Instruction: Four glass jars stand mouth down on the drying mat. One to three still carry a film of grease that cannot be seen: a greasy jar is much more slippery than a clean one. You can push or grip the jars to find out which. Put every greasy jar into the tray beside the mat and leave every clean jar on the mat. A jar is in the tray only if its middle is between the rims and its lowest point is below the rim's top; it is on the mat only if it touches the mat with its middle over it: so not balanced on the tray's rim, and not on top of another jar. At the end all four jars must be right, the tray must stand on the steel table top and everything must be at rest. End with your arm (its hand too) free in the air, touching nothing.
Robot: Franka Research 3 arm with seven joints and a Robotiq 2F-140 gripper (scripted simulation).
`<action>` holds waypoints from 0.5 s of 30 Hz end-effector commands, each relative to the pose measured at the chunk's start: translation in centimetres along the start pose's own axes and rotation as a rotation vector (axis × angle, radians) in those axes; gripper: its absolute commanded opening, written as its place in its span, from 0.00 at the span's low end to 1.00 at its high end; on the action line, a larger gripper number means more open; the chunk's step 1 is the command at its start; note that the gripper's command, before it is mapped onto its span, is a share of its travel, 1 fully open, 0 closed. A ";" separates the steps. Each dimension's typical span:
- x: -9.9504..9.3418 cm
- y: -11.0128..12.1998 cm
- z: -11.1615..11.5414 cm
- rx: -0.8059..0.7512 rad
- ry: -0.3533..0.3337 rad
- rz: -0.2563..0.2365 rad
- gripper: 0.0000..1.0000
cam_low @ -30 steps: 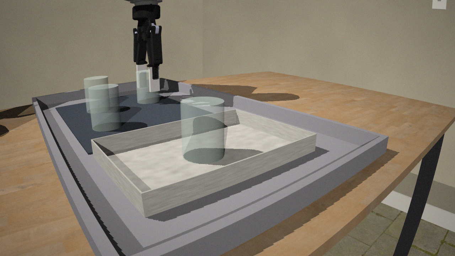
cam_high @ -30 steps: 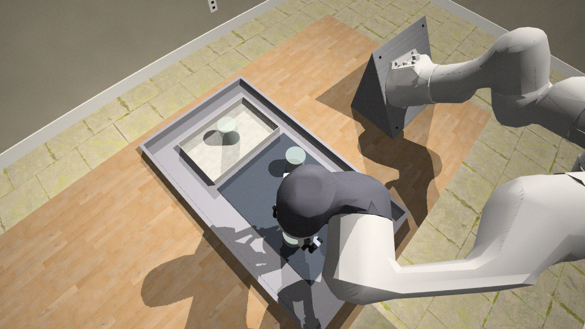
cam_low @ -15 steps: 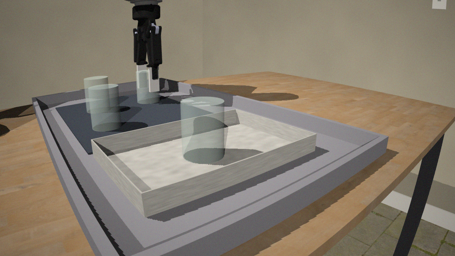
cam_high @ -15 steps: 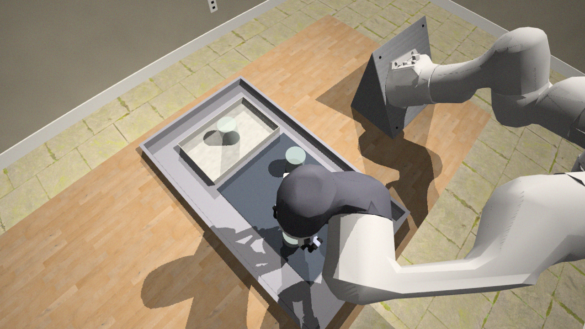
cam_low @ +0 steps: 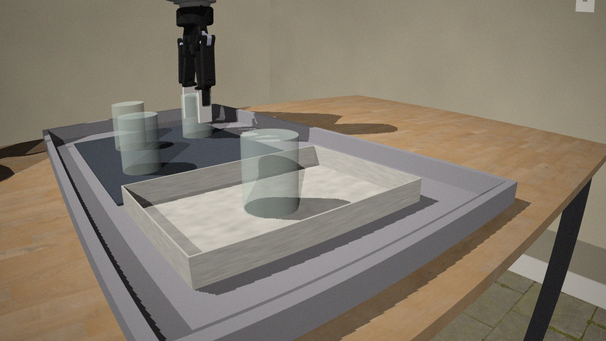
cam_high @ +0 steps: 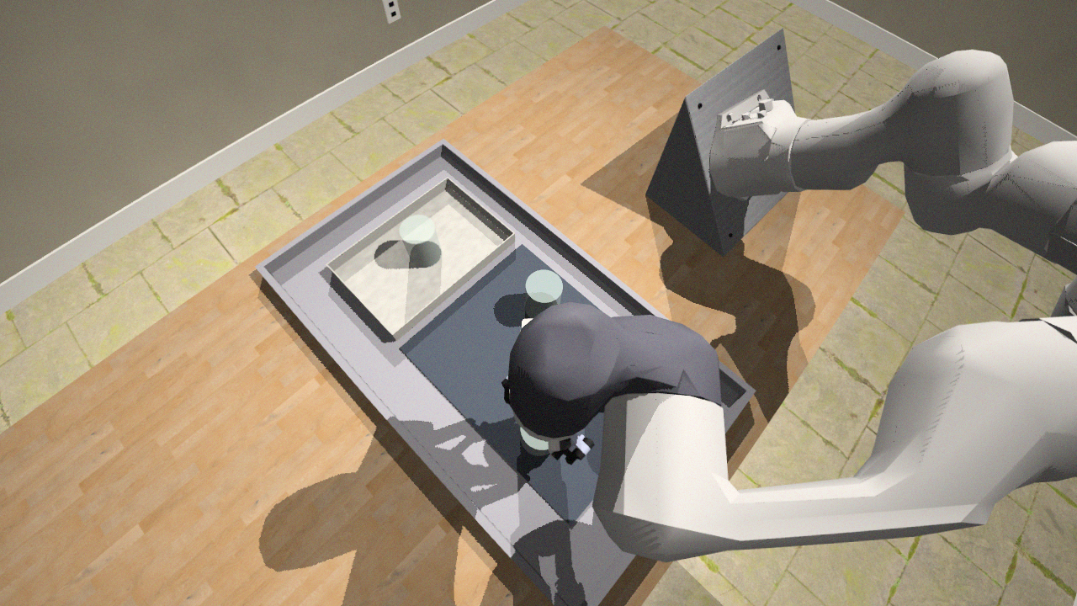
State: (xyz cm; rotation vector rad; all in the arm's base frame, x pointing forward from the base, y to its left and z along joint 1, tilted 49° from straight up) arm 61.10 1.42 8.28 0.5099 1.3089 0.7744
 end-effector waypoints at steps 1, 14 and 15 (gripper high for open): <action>0.2 0.0 -0.1 -0.001 0.000 0.001 0.45; 0.2 0.0 -0.1 -0.001 0.000 0.001 0.42; 0.2 0.0 -0.1 -0.001 0.000 0.001 0.42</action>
Point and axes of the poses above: the point where the finger pads meet when closed, its own x axis out along the fingers, its own y axis across the jaws, z = x × y, the point moved 7 cm from there along -x, back along the fingers, and after that the axes turned 13 degrees about -x, right-handed, at the moved point
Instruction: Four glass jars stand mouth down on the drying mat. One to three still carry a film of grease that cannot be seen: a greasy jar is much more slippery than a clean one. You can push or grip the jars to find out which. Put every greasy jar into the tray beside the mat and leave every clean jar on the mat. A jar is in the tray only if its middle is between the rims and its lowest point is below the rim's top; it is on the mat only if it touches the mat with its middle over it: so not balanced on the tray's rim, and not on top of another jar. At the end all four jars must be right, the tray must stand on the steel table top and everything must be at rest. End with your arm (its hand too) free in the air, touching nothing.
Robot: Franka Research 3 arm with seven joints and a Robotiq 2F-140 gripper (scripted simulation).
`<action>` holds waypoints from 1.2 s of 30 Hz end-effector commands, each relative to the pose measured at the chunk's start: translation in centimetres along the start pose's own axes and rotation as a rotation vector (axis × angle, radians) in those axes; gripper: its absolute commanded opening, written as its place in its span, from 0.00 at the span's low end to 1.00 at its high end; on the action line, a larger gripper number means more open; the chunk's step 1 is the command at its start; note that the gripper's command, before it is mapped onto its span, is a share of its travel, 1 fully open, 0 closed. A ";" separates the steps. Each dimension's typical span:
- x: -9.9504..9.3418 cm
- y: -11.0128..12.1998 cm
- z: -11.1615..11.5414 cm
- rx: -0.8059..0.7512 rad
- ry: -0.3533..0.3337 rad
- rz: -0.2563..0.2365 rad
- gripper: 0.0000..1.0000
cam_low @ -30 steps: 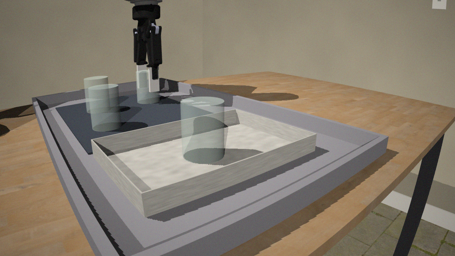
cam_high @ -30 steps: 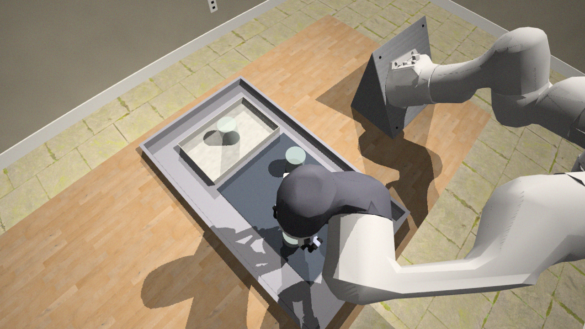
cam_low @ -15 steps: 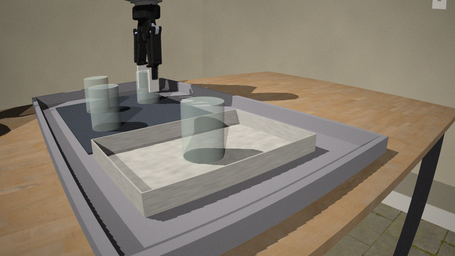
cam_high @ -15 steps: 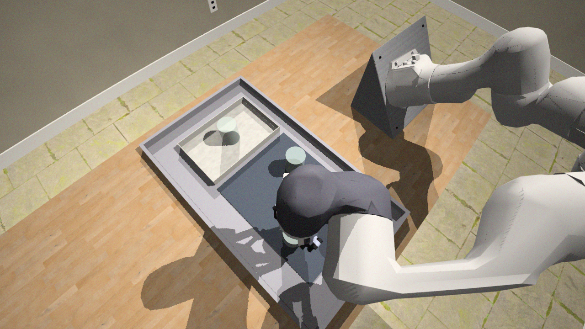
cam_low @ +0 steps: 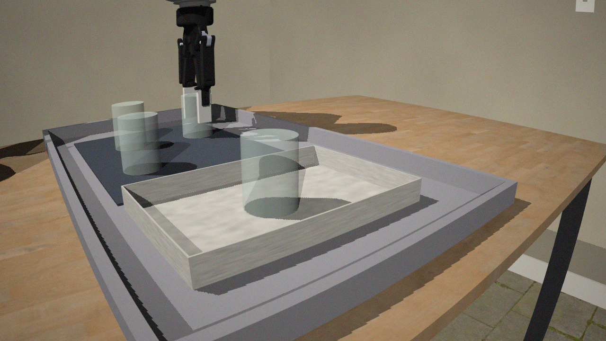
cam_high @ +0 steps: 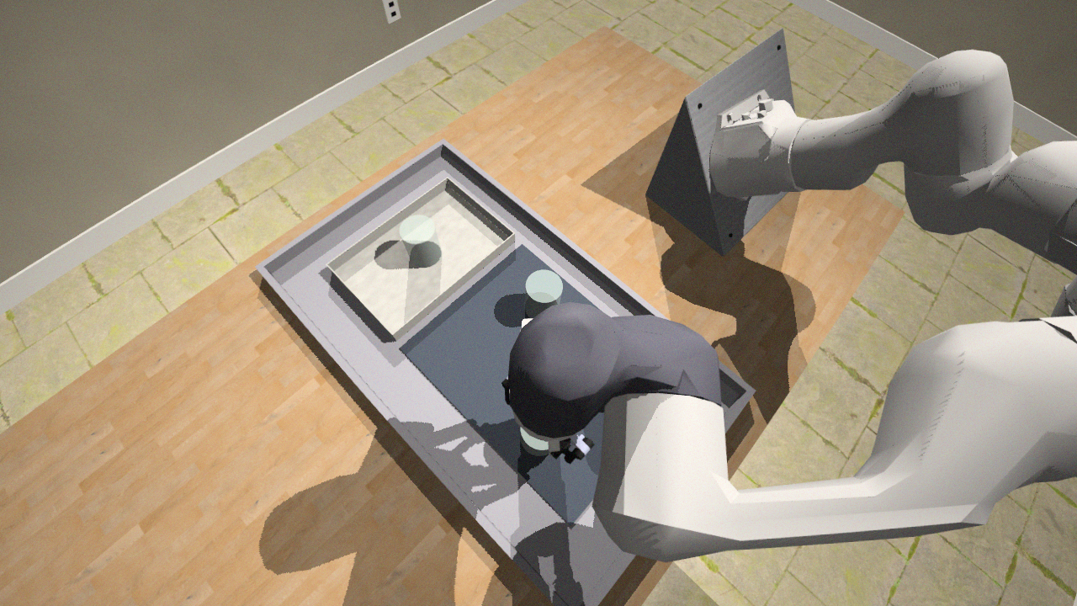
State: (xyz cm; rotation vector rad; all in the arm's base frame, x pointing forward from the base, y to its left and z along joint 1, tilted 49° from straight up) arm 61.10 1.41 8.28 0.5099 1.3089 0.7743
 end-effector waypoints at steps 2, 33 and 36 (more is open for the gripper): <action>0.2 0.0 -0.1 -0.001 0.000 0.001 0.42; 0.2 0.0 -0.1 -0.001 0.000 0.001 0.36; 0.2 0.0 -0.1 -0.001 0.000 0.001 0.36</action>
Point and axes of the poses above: the point where the finger pads meet when closed, its own x axis out along the fingers, its own y axis across the jaws, z = x × y, the point moved 7 cm from there along -x, back along the fingers, and after that the axes turned 13 degrees about -x, right-handed, at the moved point
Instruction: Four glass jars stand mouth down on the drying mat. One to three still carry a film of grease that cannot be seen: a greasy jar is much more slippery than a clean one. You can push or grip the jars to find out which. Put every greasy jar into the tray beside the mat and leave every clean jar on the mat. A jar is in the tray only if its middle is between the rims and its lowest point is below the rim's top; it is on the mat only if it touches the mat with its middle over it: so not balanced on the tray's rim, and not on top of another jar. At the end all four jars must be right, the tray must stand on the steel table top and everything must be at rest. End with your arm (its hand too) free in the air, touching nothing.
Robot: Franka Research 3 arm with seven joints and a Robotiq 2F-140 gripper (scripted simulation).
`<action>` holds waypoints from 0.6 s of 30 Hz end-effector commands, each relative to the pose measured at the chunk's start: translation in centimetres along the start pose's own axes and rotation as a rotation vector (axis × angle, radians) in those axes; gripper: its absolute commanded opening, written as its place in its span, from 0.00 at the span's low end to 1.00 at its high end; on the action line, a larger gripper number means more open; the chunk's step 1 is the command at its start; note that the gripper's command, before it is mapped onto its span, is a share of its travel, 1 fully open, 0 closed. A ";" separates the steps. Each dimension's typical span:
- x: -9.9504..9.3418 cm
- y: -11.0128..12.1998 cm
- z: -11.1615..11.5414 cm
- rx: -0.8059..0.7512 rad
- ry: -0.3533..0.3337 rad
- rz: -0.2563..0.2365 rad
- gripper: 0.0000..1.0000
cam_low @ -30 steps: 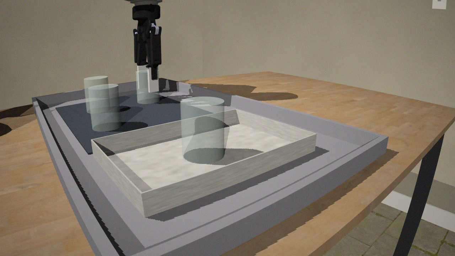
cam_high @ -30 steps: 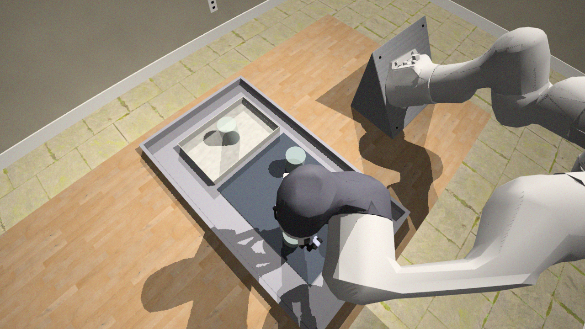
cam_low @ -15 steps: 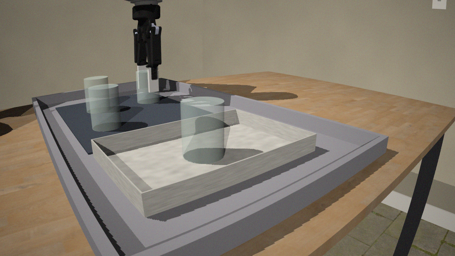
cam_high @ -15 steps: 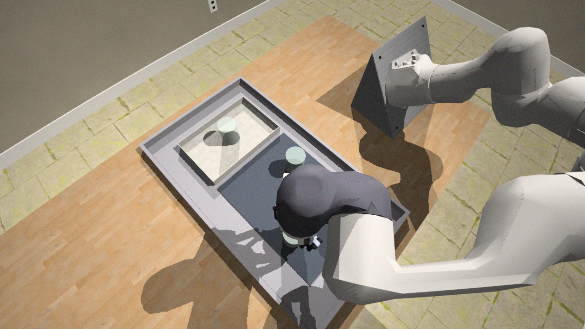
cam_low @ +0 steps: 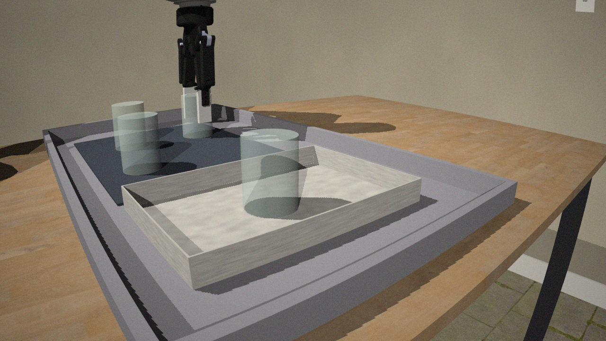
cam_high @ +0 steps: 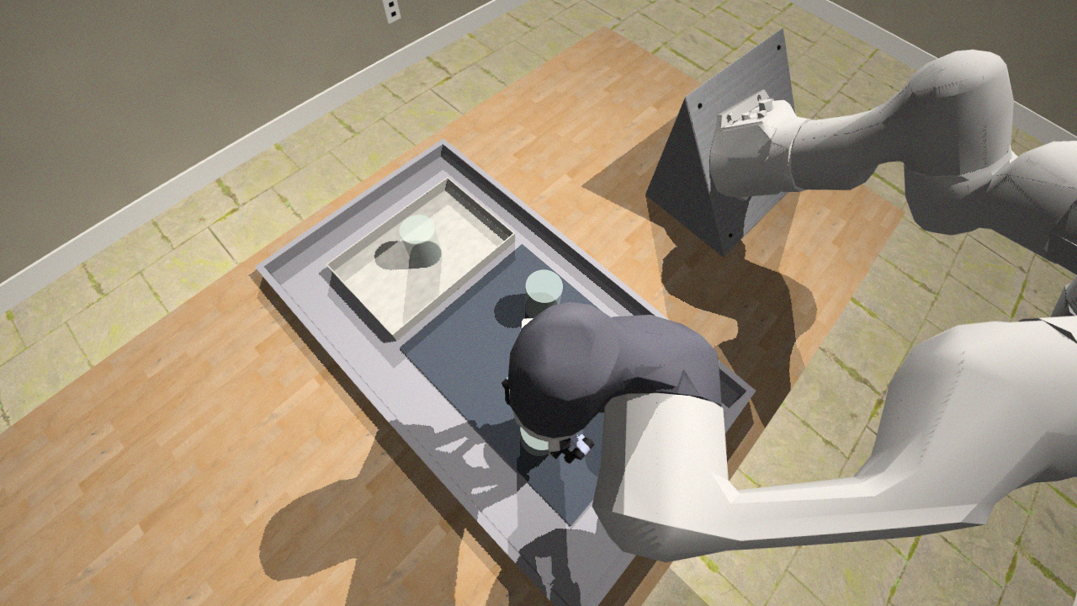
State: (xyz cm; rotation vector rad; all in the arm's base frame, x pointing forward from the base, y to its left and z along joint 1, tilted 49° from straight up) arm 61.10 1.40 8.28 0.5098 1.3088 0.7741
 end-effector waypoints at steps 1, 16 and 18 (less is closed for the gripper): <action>0.2 0.0 -0.1 -0.001 0.000 0.001 0.36; 0.2 0.0 -0.1 -0.001 0.000 0.001 0.33; 0.2 0.0 -0.1 -0.001 0.000 0.001 0.33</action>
Point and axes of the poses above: the point where the finger pads meet when closed, its own x axis out along the fingers, its own y axis across the jaws, z = x × y, the point moved 7 cm from there along -x, back along the fingers, and after that the axes turned 13 degrees about -x, right-handed, at the moved point
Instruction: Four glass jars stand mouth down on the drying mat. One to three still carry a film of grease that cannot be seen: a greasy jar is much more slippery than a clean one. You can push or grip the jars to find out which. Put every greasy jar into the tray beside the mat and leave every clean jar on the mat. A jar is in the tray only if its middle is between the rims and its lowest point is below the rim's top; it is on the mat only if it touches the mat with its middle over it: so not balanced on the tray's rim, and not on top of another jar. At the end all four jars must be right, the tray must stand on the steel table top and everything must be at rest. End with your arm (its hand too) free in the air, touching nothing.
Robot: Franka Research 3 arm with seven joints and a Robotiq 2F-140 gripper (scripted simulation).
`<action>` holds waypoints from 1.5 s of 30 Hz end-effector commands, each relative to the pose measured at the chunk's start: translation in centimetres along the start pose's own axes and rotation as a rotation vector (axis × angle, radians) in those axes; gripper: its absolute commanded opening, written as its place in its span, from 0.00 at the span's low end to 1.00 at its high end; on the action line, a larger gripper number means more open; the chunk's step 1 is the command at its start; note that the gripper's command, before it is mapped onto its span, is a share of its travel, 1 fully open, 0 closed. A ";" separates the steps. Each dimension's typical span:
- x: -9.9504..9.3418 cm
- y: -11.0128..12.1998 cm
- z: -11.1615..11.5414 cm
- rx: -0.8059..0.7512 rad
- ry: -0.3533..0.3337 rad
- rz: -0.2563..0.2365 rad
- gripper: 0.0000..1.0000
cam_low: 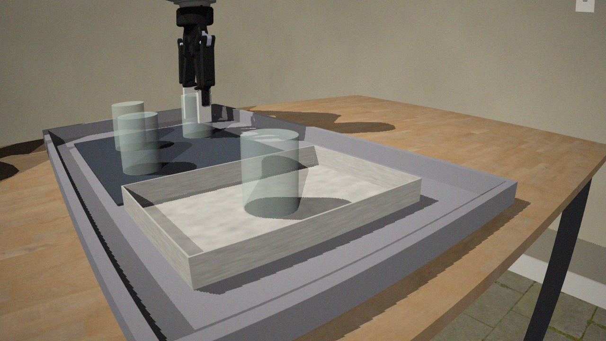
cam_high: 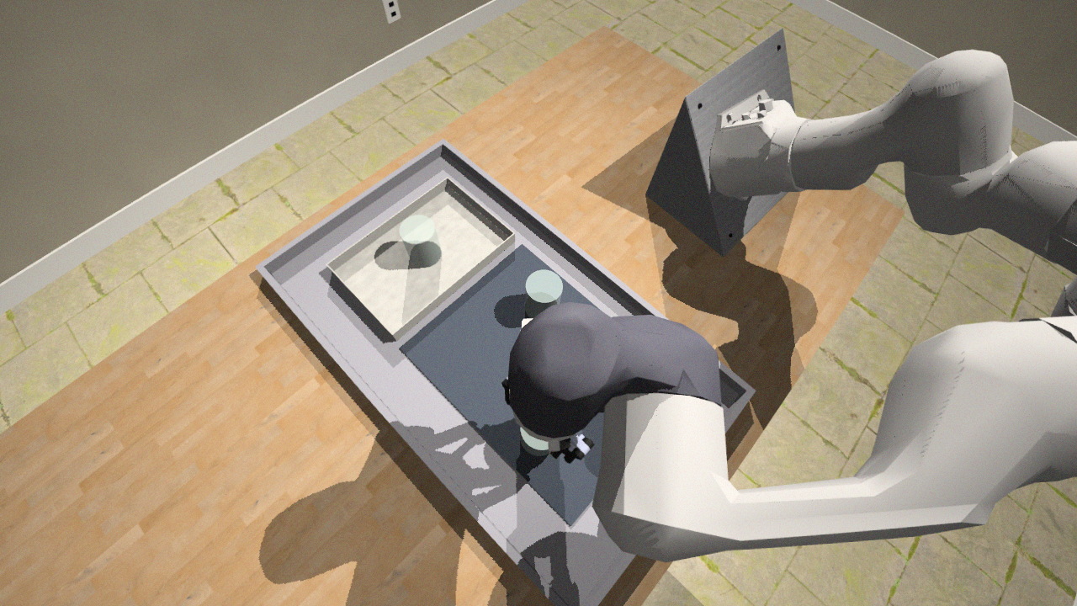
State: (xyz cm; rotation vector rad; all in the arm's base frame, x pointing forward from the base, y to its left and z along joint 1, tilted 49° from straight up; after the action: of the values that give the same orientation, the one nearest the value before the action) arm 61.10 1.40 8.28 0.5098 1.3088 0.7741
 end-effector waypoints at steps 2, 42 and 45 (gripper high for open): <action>0.2 0.0 -0.1 -0.001 0.000 0.001 0.33; -5.1 0.0 -0.1 -0.001 0.000 0.001 0.00; -5.7 0.0 -0.1 -0.001 0.000 0.001 0.00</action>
State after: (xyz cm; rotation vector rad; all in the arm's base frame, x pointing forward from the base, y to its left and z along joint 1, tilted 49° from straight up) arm 60.76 -2.37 11.44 0.5025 1.3029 0.7752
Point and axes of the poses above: the point where the finger pads meet when closed, its own x axis out along the fingers, its own y axis across the jaws, z = x × y, the point moved 7 cm from there along -x, back along the fingers, and after that the axes turned 13 degrees about -x, right-handed, at the moved point
